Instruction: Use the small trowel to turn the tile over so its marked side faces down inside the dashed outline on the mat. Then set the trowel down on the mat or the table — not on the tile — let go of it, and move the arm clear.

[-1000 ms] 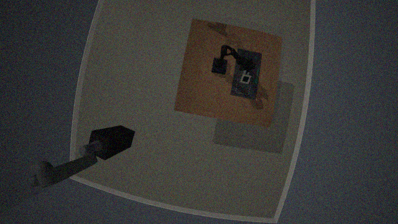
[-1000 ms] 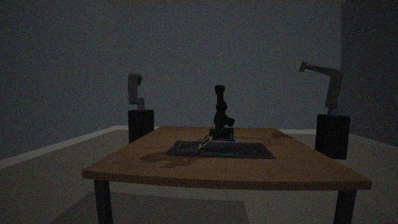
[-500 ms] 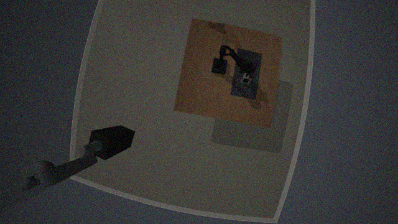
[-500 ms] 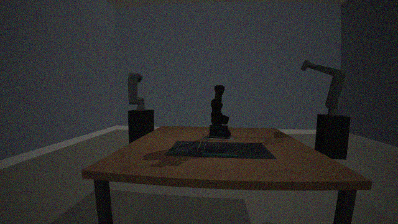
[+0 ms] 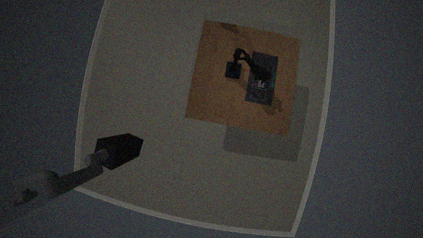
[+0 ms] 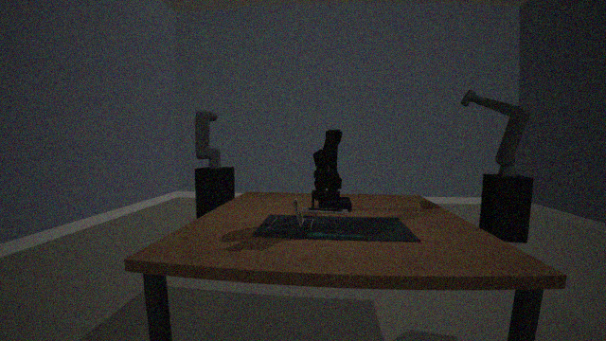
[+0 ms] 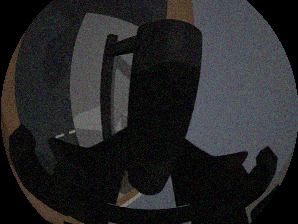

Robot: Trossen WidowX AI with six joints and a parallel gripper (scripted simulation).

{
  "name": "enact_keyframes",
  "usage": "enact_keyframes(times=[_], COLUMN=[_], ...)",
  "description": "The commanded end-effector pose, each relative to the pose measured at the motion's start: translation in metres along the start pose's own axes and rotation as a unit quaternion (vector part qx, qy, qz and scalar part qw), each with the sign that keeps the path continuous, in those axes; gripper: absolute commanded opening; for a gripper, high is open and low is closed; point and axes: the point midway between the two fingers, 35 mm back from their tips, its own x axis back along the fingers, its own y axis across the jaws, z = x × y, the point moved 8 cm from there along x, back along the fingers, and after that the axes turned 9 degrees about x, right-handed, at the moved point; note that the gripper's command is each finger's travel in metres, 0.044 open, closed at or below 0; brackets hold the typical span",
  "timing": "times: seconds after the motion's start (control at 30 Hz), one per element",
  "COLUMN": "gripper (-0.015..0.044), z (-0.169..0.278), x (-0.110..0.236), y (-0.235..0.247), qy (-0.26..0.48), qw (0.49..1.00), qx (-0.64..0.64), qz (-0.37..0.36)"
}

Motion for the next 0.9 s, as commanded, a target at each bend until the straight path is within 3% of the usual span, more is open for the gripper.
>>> enact_keyframes(times=[0.0,0.43,0.87], gripper=[0.0000,0.0000,0.0000], z=[0.000,-0.054,-0.055], x=[0.000,0.020,0.020], y=[-0.003,-0.034,-0.035], qy=[-0.001,-0.003,-0.003], qw=[1.000,1.000,1.000], qx=[0.003,0.001,0.001], qz=[0.007,0.007,0.007])
